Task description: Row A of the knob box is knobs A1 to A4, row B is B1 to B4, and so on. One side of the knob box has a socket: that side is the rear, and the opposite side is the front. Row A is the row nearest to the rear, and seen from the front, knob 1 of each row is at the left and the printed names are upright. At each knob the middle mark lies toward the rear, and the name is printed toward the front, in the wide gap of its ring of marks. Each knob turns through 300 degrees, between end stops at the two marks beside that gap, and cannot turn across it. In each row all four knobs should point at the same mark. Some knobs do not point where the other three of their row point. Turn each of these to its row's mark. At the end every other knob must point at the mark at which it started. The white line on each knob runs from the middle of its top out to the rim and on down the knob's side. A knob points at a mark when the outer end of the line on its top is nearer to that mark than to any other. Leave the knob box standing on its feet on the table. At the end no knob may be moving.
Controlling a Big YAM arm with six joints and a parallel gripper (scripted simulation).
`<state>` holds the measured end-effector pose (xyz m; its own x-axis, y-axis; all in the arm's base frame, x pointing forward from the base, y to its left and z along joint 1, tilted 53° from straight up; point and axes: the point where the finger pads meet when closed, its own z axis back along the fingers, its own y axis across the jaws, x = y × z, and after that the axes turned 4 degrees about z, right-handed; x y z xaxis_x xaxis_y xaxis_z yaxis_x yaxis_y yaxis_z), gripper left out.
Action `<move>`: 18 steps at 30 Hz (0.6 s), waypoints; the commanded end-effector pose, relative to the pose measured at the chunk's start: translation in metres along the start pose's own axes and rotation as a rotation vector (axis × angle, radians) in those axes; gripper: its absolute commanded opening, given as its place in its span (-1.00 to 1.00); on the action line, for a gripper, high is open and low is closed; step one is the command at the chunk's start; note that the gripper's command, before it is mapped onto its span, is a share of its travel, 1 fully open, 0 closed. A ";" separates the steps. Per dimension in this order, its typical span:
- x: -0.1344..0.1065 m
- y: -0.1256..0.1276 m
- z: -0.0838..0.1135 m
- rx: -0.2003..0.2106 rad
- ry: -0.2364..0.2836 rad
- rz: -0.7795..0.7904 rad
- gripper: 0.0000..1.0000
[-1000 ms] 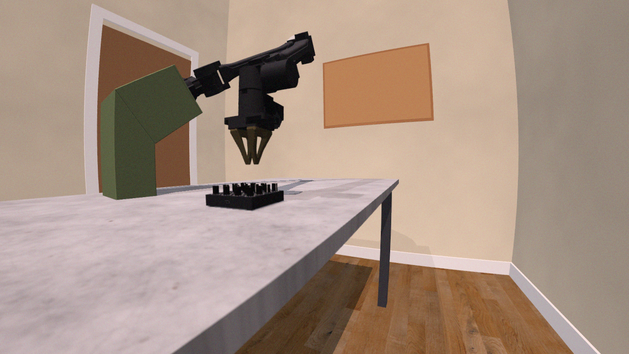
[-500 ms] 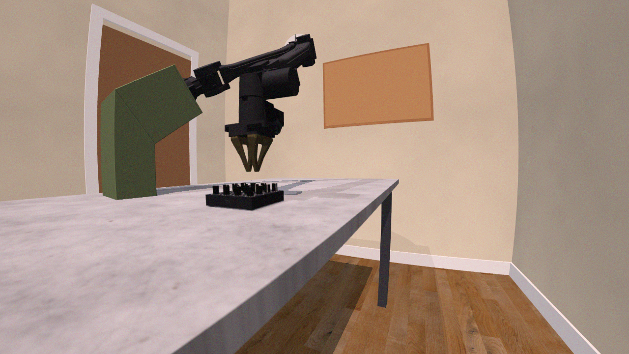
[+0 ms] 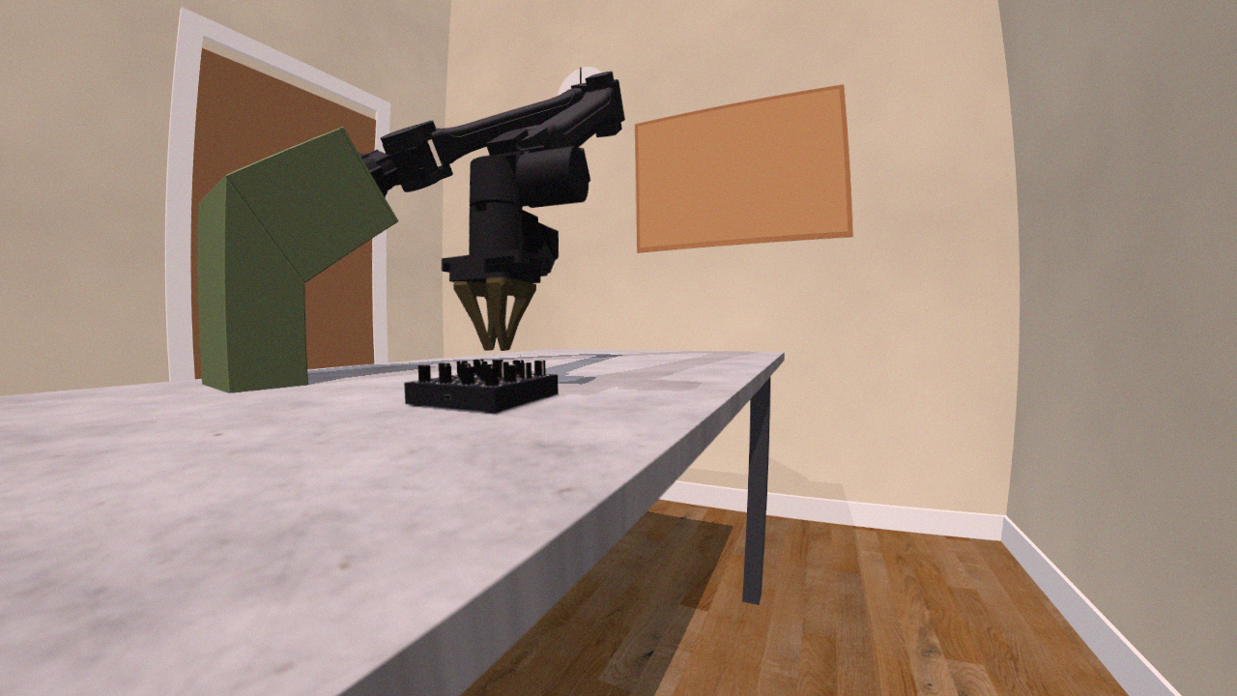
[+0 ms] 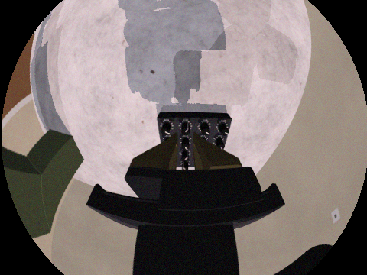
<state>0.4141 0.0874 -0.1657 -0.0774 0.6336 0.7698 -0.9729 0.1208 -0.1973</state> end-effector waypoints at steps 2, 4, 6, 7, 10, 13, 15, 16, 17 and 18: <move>0.001 0.001 -0.008 0.004 -0.002 -0.009 -0.61; 0.003 -0.002 -0.007 -0.001 -0.002 -0.002 -0.61; 0.001 -0.004 -0.005 -0.008 -0.001 -0.005 -0.61; 0.001 -0.003 -0.005 -0.007 -0.001 -0.007 -0.61; 0.001 -0.002 -0.006 -0.005 -0.001 -0.007 -0.61; 0.001 -0.002 -0.007 -0.004 -0.001 -0.007 -0.61; 0.001 -0.002 -0.007 -0.004 -0.001 -0.007 -0.61; 0.001 -0.002 -0.007 -0.004 -0.001 -0.007 -0.61; 0.001 -0.002 -0.007 -0.004 -0.001 -0.007 -0.61; 0.001 -0.002 -0.007 -0.004 -0.001 -0.007 -0.61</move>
<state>0.4148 0.0903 -0.1674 -0.0725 0.6326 0.7711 -0.9731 0.1247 -0.1938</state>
